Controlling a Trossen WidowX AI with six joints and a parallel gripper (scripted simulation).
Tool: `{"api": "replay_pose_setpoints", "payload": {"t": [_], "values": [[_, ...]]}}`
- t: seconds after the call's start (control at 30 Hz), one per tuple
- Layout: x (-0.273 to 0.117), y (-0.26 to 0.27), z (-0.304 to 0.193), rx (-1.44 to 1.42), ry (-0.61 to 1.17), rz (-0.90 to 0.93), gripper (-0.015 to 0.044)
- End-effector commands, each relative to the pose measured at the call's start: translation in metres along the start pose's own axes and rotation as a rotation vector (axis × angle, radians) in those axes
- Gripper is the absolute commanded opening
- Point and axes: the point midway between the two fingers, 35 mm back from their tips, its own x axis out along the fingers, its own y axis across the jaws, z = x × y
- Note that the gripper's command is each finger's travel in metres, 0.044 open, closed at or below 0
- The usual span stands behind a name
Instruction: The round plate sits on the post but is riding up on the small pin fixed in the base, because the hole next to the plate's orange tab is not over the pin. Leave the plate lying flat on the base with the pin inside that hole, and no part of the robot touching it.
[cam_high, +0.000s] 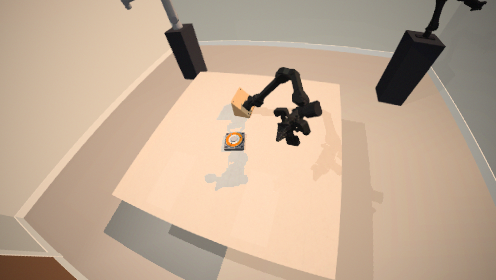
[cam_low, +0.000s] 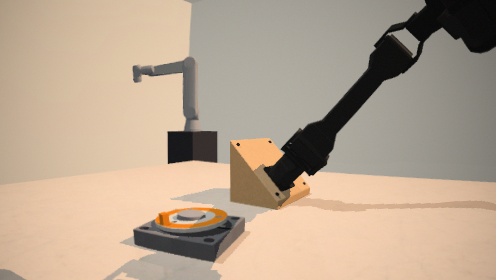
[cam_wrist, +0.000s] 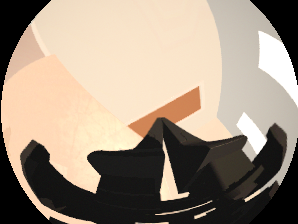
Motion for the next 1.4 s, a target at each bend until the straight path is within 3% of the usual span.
{"api": "replay_pose_setpoints", "payload": {"t": [0.0,0.17,0.37,0.57,0.73,0.9,1.37], "values": [[0.039,0.015,-0.051,-0.123,0.163,0.094,0.0],[0.076,0.028,-0.13,-0.213,0.408,0.26,0.0],[0.091,0.032,-0.223,-0.204,0.694,0.48,0.0],[0.082,0.031,-0.302,-0.064,0.948,0.709,0.0],[0.048,0.026,-0.373,0.36,1.198,1.004,0.0],[0.038,0.021,-0.389,0.554,1.24,1.078,0.0],[0.038,0.034,-0.399,0.553,1.239,1.078,0.0]]}}
